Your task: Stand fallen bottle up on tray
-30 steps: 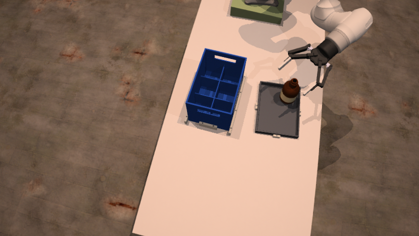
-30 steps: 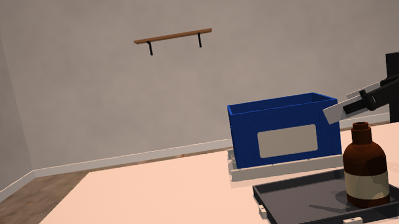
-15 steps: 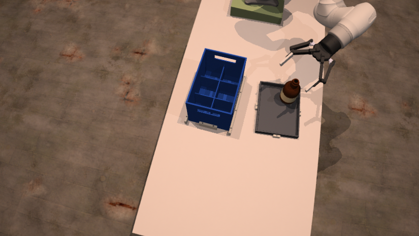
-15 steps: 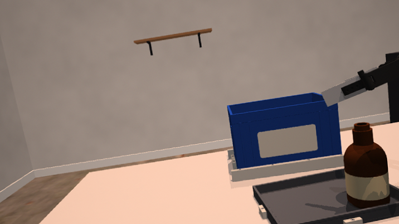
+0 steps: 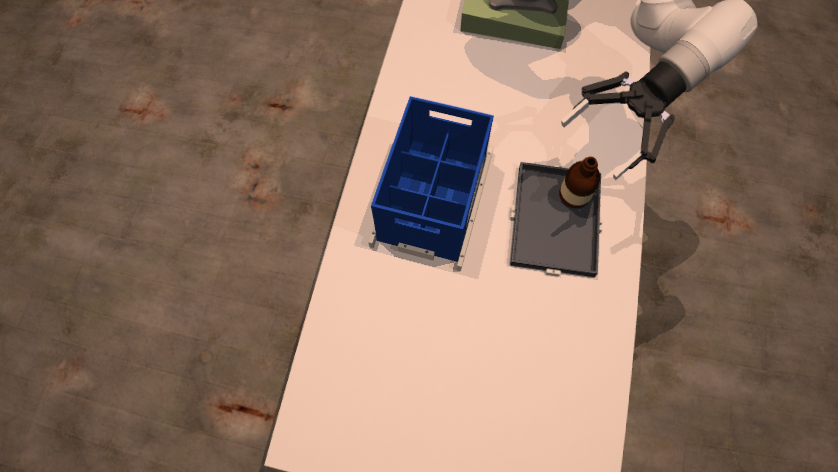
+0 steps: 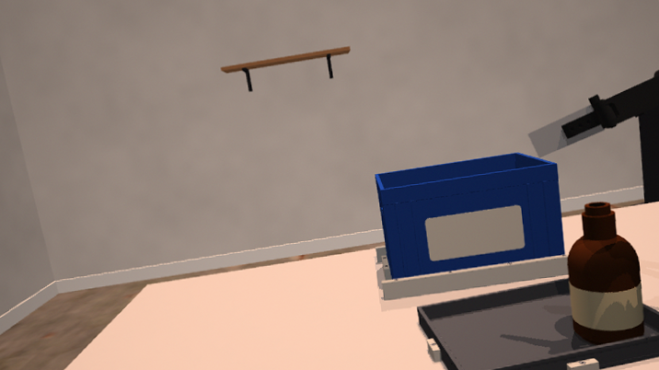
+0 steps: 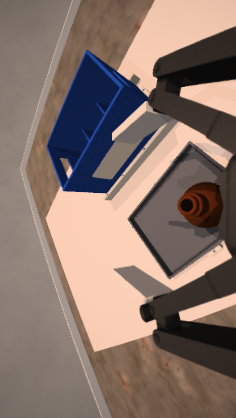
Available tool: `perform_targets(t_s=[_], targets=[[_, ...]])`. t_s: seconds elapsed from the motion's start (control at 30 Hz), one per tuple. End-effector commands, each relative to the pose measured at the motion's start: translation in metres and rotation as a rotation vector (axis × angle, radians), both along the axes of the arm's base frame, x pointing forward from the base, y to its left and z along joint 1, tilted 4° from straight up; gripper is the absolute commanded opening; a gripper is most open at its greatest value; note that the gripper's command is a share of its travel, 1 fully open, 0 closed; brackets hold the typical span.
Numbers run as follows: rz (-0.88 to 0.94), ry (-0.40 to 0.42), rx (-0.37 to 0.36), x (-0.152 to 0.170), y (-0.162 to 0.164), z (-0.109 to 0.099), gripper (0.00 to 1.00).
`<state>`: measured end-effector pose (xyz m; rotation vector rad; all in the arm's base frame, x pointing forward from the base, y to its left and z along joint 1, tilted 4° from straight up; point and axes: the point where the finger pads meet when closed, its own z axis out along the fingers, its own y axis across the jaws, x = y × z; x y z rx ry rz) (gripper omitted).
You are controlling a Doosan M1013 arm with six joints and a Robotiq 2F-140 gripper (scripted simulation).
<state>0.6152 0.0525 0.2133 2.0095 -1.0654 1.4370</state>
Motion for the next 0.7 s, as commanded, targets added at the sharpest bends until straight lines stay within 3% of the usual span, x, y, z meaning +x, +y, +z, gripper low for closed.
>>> perform_targets(t_s=[0.0, 0.4, 0.43, 0.67], targets=[[0.000, 0.000, 0.000, -0.0001, -0.0001, 0.0015, 1.00], [0.000, 0.000, 0.000, -0.0002, -0.0002, 0.0035, 1.00], [0.000, 0.000, 0.000, -0.0002, -0.0002, 0.0035, 0.10], [0.000, 0.000, 0.000, -0.0002, -0.0002, 0.0035, 0.10]])
